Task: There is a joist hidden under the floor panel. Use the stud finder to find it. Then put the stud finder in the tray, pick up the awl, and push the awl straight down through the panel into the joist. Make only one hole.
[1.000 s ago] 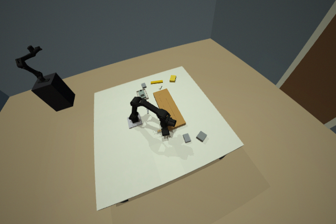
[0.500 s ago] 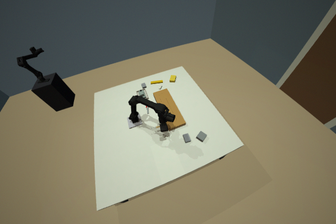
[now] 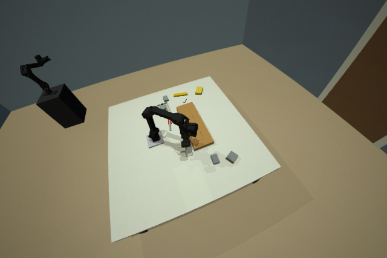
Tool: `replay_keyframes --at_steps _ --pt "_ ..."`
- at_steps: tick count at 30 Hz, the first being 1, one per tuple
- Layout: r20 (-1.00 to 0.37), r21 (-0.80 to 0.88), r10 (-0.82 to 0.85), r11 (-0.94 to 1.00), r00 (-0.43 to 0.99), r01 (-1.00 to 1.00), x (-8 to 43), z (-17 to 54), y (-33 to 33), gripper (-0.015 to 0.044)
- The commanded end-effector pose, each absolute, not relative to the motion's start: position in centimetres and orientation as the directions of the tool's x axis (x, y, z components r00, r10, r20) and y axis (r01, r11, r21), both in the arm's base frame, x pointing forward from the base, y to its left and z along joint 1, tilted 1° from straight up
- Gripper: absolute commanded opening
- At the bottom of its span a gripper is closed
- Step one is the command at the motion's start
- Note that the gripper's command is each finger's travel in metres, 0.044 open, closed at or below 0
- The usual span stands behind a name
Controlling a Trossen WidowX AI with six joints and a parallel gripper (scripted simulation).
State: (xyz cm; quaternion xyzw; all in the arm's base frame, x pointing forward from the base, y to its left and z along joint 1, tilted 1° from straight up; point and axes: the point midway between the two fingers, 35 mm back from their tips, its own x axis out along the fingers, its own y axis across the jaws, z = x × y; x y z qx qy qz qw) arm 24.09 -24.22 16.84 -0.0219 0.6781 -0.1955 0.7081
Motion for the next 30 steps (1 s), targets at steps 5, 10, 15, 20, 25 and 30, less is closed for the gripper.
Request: replay_keyframes --at_steps 5,10,15,20,25,30 --pt "-0.865 -0.453 -0.500 0.817 0.045 0.358 23.6 18.4 -24.3 0.0000" --pt "-0.794 -0.518 -0.603 0.735 0.073 0.438 23.2 19.6 -24.2 0.0000" --pt "-0.712 -0.556 -0.695 0.644 0.097 0.526 22.7 20.7 -24.0 0.0000" --pt "-0.623 -0.565 -0.774 0.547 0.115 0.618 22.0 21.9 -23.6 0.0000" --pt "-0.529 -0.543 -0.839 0.449 0.126 0.710 21.1 22.9 -23.2 0.0000" --pt "-0.434 -0.491 -0.892 0.353 0.127 0.797 20.0 23.9 -22.6 0.0000"
